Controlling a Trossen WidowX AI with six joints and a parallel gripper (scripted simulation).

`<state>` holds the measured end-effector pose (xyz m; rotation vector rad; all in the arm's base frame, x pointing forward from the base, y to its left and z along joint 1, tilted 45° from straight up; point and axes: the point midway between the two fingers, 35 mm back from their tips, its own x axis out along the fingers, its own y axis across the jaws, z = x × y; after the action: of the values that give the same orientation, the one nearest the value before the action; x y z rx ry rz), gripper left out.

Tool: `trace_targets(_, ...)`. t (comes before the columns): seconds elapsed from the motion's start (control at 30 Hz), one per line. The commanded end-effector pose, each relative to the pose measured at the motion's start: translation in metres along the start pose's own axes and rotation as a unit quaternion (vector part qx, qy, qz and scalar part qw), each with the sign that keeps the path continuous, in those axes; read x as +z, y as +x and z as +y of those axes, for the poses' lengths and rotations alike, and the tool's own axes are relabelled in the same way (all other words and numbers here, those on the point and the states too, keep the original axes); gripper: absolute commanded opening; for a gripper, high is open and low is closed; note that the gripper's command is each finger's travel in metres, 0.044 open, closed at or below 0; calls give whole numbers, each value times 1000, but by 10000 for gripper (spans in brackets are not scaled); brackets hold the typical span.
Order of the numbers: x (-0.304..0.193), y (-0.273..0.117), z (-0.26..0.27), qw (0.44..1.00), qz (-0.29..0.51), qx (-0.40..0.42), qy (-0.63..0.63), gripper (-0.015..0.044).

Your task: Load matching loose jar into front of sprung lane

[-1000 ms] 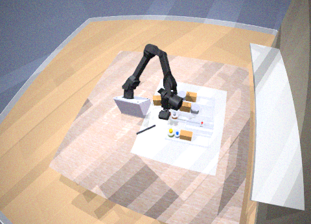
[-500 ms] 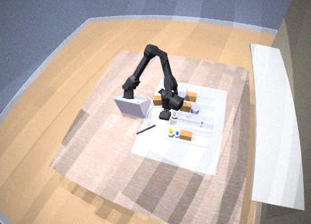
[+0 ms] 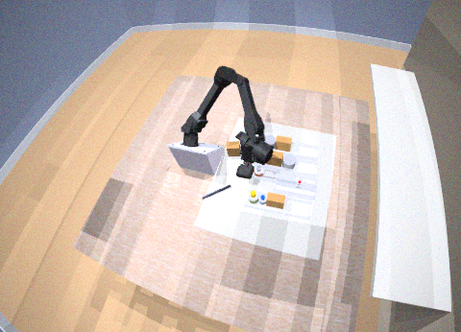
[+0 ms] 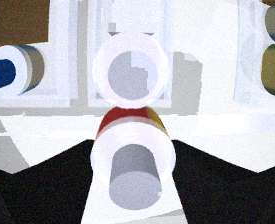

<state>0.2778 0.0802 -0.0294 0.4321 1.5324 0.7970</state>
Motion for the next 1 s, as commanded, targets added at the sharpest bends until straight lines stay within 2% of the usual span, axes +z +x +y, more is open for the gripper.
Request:
trace_targets(0.0, 5, -1, 1, 1000, -5, 1, -1, 0)
trace_targets(0.97, 16, -1, 1, 1000, -5, 1, -1, 0)
